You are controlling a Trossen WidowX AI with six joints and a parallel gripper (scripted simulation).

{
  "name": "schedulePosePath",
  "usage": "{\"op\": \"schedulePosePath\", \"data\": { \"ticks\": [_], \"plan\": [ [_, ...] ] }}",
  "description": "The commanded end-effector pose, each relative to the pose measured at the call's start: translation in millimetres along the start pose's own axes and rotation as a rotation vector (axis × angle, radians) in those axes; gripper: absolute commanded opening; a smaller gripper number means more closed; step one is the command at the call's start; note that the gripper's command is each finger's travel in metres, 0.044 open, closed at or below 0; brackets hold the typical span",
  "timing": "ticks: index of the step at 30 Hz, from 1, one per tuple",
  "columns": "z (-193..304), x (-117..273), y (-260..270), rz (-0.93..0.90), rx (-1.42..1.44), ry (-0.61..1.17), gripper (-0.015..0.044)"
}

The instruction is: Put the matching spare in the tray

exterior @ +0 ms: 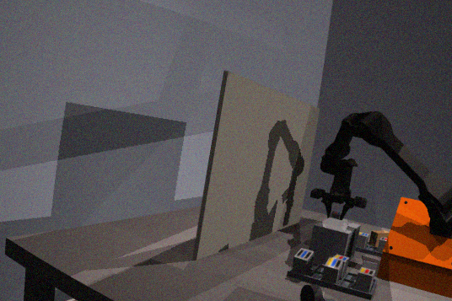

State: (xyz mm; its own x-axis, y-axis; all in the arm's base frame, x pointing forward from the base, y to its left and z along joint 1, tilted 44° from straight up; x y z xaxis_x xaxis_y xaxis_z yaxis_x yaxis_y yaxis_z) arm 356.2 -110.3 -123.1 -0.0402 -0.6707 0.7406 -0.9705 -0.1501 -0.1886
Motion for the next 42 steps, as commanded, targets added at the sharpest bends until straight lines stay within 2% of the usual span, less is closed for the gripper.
{"op": "schedulePosePath", "data": {
  "ticks": [1, 31, 42],
  "plan": [
    [-1, -6, 1, 0.005, -0.006, -0.006, 0.0],
    [-6, -42, 5, 0.005, -0.005, -0.012, 0.0],
    [-5, -38, 4, 0.0, 0.001, -0.006, 0.0289]
  ]
}}
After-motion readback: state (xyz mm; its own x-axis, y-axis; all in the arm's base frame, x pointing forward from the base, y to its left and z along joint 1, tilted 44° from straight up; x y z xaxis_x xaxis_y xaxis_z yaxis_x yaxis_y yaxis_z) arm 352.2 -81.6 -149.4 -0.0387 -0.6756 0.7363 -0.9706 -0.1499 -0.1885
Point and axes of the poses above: the point midway between the two fingers, 35 mm back from their tips, its own x axis back along the fingers, its own y axis across the jaws, z = x × y, the point moved 3 cm from there along x, back along the fingers, and after that the axes turned 5 degrees about x, right-handed, at the moved point
